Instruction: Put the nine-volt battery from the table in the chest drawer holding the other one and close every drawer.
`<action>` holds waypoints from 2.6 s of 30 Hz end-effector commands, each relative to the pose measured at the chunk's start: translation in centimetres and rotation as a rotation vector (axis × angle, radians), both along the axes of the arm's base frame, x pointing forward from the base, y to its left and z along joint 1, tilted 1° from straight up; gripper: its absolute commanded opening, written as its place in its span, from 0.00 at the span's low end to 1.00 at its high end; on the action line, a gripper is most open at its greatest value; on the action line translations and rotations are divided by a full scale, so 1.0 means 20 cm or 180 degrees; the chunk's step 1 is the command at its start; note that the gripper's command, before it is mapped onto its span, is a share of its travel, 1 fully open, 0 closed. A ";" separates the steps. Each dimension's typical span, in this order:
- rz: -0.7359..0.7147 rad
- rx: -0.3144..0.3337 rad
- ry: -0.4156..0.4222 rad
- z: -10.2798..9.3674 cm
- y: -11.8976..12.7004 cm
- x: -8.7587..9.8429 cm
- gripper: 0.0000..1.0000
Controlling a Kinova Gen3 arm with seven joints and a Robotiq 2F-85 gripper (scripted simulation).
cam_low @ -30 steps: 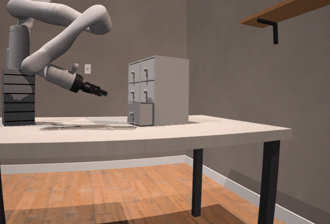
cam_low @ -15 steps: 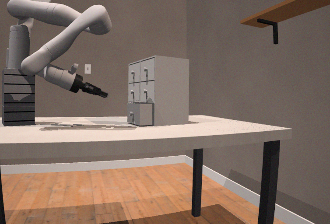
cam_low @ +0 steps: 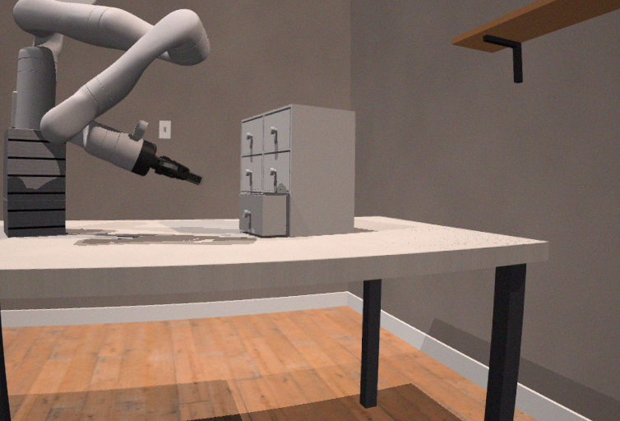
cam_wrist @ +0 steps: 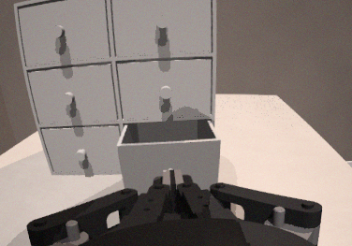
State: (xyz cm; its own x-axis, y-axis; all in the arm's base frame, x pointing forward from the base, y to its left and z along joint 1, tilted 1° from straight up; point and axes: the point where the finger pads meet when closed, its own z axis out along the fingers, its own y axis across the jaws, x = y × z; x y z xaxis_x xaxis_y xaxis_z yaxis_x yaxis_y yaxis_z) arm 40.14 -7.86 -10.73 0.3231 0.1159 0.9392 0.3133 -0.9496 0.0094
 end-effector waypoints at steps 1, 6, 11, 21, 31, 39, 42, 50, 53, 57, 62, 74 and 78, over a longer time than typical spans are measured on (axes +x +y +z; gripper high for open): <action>0.0007 0.0001 -0.0011 -0.02 0.01 0.02 0.00; 0.0007 0.0001 -0.0011 -0.09 0.03 0.08 0.00; 0.0007 0.0001 -0.0011 -0.15 0.04 0.12 0.00; 0.0007 0.0001 -0.0011 -0.34 0.09 0.26 0.00; 0.0007 0.0001 -0.0011 -0.39 0.10 0.30 0.00; 0.0007 0.0001 -0.0011 -0.39 0.10 0.30 0.00; 0.0007 0.0001 -0.0011 -0.39 0.10 0.30 0.00; 0.0007 0.0001 -0.0011 -0.39 0.10 0.30 0.00; 0.0007 0.0001 -0.0011 -0.39 0.10 0.30 0.00; 0.0007 0.0001 -0.0011 -0.39 0.10 0.30 0.00; 0.0007 0.0001 -0.0011 -0.38 0.10 0.31 0.00; 0.0007 0.0001 -0.0011 -0.38 0.10 0.31 0.00; 0.0007 0.0001 -0.0011 -0.38 0.10 0.31 0.00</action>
